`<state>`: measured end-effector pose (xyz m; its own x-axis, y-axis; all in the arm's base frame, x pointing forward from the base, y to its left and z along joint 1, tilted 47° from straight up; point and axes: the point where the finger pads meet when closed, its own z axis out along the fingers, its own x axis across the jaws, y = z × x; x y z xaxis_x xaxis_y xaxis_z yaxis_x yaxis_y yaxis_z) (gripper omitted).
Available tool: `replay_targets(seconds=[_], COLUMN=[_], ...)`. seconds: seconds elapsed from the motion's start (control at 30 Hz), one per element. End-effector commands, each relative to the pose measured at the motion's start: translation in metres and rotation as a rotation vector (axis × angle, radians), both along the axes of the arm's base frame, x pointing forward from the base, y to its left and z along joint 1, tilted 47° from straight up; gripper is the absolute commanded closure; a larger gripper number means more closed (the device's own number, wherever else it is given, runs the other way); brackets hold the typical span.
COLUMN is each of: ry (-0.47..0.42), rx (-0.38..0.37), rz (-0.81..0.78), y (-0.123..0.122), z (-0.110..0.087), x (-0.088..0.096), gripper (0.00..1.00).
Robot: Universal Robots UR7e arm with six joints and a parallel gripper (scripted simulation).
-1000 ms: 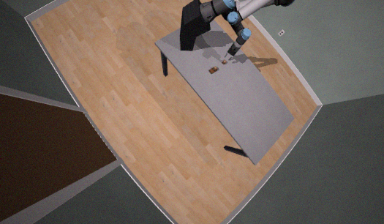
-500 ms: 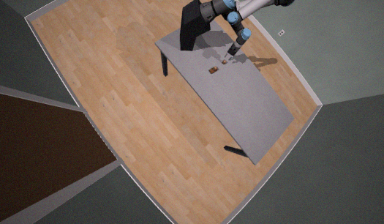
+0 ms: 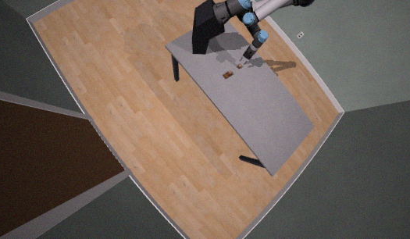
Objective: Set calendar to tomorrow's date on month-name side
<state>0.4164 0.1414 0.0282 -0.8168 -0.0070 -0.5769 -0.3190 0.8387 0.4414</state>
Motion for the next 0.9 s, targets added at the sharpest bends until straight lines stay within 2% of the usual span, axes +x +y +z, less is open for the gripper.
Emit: replay_targets(seconds=[0.0, 0.87], ry=[-0.001, -0.001], rx=[0.0, 0.0], rz=[0.0, 0.0], y=[0.0, 0.012], z=[0.0, -0.015], x=[0.0, 0.011], gripper=[0.1, 0.1])
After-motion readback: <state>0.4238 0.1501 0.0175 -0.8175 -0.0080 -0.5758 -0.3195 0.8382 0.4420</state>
